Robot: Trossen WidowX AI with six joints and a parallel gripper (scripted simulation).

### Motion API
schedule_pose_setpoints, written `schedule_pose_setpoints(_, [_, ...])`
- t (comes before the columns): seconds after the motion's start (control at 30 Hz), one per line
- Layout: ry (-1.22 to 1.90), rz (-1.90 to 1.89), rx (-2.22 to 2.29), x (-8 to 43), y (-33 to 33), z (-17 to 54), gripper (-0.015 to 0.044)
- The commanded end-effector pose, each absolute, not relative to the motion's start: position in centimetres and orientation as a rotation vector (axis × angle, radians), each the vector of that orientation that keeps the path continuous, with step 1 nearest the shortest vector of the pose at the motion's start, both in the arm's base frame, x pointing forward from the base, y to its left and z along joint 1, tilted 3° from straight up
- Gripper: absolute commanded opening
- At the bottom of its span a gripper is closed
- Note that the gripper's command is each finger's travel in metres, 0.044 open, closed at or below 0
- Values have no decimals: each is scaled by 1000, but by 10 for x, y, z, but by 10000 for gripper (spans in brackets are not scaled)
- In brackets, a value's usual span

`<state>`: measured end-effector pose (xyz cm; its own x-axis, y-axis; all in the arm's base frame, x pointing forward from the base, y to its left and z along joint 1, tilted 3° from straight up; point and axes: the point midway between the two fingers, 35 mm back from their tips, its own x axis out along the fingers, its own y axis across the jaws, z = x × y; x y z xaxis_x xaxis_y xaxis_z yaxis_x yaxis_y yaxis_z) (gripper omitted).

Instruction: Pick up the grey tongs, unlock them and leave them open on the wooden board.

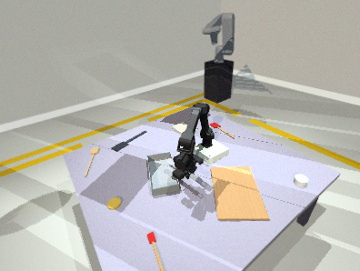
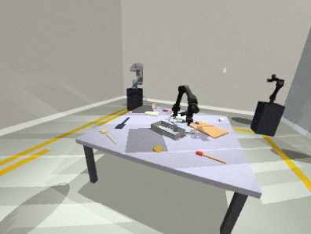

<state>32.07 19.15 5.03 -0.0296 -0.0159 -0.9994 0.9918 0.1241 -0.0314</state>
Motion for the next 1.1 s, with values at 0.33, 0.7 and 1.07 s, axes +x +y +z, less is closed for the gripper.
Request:
schedule_pose_setpoints(0.33, [1398,-895,871,317,208,54,-150])
schedule_pose_setpoints(0.7, [1517,-558,542,308,225,54,-150])
schedule_pose_setpoints(1.07, [1579,-216,207,298,241,55,-150])
